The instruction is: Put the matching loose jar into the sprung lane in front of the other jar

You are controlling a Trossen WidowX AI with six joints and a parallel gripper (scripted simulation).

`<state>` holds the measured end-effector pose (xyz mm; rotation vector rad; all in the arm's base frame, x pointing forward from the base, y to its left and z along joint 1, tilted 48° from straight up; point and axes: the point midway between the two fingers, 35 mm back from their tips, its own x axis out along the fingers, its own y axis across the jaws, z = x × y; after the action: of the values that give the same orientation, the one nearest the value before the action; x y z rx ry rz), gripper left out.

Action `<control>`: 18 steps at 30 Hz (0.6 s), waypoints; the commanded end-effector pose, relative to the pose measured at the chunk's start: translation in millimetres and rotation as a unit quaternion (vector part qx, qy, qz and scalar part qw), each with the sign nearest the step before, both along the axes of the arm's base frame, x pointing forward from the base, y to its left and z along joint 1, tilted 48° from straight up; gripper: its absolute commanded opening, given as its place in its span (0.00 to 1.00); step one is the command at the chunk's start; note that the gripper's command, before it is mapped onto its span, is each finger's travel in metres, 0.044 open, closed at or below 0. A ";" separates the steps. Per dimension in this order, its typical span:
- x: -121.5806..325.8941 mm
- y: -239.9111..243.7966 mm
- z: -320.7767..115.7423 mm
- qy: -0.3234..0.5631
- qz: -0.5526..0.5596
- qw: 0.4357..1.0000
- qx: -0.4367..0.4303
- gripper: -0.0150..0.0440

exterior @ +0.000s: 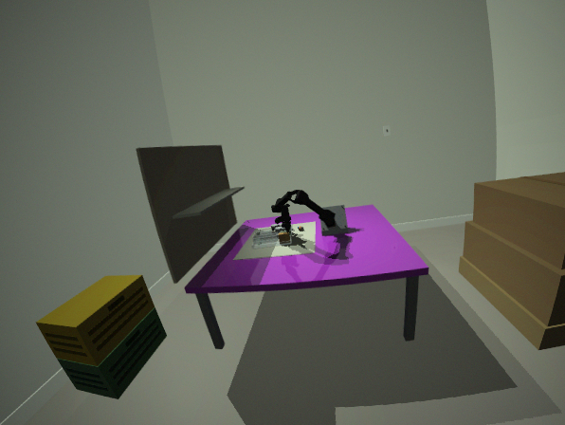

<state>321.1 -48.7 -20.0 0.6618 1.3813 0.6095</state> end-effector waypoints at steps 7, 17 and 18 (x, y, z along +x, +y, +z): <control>-0.1 0.0 -0.1 -0.002 0.001 1.000 0.000 0.48; -0.3 -1.9 1.6 -0.002 0.001 1.000 0.000 0.72; -0.4 -3.6 3.1 -0.002 0.001 1.000 0.000 0.72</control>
<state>320.7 -49.0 -19.8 0.6614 1.3804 0.6115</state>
